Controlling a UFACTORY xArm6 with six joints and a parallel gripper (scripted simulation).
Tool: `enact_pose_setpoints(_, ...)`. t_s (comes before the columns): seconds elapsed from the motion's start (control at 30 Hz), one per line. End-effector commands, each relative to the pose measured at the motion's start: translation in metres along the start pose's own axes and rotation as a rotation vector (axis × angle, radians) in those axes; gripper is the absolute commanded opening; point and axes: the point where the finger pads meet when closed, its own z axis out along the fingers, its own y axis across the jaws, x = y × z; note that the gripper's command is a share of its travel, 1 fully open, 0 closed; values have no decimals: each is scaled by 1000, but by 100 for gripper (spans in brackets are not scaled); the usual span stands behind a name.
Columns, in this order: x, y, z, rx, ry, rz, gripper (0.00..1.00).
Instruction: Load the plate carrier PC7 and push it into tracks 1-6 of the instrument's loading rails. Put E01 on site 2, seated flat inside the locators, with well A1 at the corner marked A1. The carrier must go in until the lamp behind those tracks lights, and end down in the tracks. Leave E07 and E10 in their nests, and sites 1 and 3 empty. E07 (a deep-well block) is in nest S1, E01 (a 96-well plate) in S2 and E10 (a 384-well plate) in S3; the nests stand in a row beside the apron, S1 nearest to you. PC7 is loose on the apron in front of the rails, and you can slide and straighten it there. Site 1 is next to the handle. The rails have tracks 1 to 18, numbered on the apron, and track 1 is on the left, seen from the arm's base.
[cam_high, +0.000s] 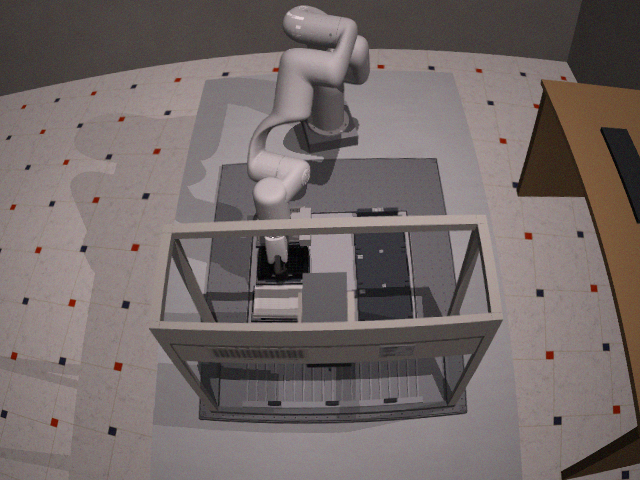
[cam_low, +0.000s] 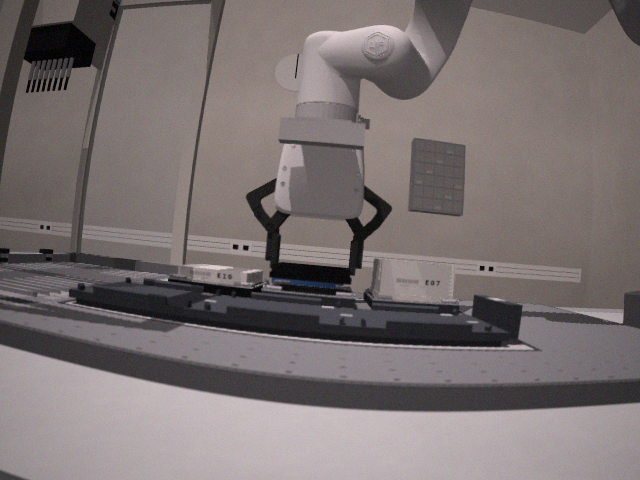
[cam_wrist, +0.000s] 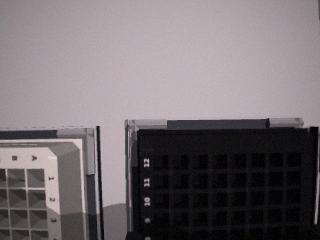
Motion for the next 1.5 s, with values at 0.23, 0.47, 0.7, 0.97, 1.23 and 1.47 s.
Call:
enact_pose_setpoints(0.23,0,2,-9,-4,-1,0,0)
enact_pose_setpoints(0.47,0,2,-9,-4,-1,0,0)
enact_pose_setpoints(0.7,0,2,-17,-4,-1,0,0)
enact_pose_setpoints(0.97,0,2,-27,-4,-1,0,0)
enact_pose_setpoints(1.23,0,2,-41,-4,-1,0,0)
enact_pose_setpoints(1.47,0,2,-52,-5,-1,0,0)
